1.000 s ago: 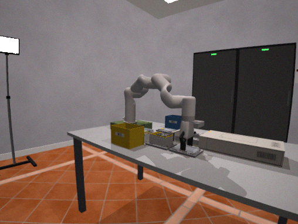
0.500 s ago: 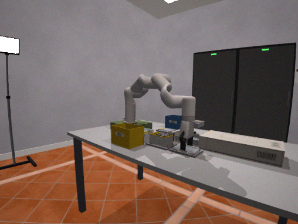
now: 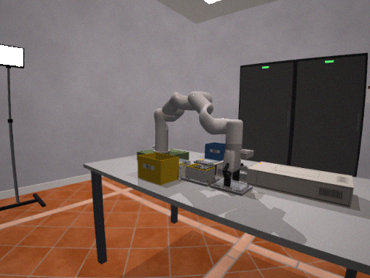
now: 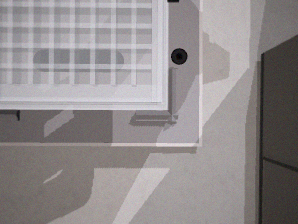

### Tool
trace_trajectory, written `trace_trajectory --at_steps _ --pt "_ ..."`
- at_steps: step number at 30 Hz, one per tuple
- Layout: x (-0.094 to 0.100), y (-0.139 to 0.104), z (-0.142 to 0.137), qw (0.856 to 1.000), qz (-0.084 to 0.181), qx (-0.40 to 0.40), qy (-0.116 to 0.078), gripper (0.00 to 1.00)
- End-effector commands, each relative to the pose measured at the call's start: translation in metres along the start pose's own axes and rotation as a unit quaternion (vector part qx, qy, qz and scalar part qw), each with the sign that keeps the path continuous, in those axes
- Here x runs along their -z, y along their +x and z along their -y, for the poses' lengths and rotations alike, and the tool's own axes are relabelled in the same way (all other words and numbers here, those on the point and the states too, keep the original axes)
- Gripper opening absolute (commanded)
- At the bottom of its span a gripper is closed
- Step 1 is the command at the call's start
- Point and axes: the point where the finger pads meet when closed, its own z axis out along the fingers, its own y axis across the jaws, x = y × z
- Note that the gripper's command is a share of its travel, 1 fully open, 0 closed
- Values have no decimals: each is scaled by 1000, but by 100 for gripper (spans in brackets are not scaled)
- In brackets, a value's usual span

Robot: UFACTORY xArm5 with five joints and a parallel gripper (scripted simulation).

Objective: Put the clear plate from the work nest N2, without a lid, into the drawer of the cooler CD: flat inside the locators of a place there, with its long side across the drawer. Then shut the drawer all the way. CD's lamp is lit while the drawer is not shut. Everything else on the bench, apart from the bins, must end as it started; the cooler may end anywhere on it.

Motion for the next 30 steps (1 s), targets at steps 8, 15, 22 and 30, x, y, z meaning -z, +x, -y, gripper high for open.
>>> trace_trajectory --at_steps 8,15,22,30 --pt "3 2 -1 1000 -3 0 -3 0" --pt "3 2 -1 1000 -3 0 -3 0" --pt "7 2 -1 1000 -3 0 -3 0" --pt "11 2 -1 1000 -3 0 -3 0"
